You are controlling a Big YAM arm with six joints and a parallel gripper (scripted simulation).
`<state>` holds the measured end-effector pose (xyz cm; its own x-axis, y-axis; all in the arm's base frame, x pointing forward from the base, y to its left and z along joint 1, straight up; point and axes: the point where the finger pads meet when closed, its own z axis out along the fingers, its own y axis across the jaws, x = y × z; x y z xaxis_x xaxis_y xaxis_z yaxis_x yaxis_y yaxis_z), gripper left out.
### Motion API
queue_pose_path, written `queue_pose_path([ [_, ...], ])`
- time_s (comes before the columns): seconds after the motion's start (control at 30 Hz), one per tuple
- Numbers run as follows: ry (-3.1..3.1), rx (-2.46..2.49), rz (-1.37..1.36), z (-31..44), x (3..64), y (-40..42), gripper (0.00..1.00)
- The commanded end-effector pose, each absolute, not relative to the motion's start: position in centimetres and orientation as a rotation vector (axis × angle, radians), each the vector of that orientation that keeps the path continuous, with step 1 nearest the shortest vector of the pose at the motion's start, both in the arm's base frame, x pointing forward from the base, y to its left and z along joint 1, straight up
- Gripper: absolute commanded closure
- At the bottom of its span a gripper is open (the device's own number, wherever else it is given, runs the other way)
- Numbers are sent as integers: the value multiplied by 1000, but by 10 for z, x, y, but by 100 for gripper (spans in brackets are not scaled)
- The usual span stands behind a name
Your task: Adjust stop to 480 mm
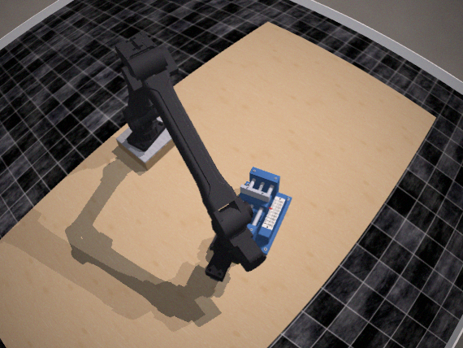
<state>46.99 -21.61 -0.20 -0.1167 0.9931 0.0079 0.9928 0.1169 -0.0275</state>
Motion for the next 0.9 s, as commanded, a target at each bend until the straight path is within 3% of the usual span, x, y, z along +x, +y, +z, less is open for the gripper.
queue_pose_path([
  [0.0,-2395,-2116,-30,20,515,-218,94],
  [0.87,-2406,-2125,-39,44,527,-216,94],
])
